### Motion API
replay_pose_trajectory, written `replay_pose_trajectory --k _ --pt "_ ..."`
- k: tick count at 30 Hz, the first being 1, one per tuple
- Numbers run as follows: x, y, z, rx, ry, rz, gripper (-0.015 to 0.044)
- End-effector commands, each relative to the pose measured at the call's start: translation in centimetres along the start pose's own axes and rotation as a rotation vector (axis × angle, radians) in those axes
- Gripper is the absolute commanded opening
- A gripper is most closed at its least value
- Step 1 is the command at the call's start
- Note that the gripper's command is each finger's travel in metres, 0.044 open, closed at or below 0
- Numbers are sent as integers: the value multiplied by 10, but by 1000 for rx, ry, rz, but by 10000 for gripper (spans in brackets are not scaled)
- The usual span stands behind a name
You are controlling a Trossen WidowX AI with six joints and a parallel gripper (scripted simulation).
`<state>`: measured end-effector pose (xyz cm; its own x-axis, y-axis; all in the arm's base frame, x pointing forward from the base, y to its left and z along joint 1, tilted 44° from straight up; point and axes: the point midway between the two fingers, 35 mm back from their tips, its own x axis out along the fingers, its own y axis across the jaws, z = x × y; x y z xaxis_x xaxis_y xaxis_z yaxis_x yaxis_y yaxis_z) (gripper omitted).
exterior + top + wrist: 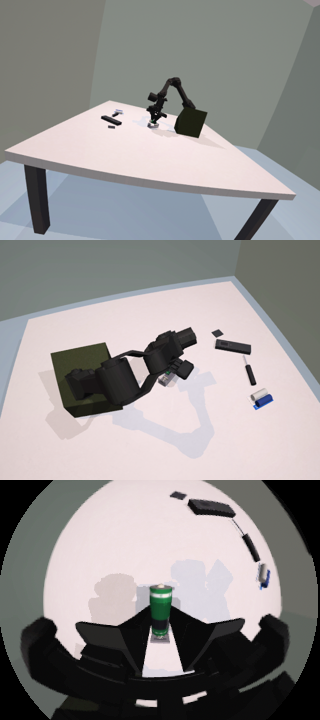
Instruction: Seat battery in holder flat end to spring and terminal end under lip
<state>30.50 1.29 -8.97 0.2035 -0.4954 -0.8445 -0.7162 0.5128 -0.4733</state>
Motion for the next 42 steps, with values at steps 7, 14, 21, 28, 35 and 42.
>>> replay_pose_trajectory --k 7,14,21,28,35,42 --pt "5 0 -3 -2 -68 13 88" --pt "9 0 -6 -5 -120 19 88" --pt "12 -1 -9 -12 -174 24 88" --pt "14 -2 -13 -22 -230 24 88" --pt "15 -2 -14 -26 -243 24 88" --pt "16 -2 -17 -27 -227 26 88"
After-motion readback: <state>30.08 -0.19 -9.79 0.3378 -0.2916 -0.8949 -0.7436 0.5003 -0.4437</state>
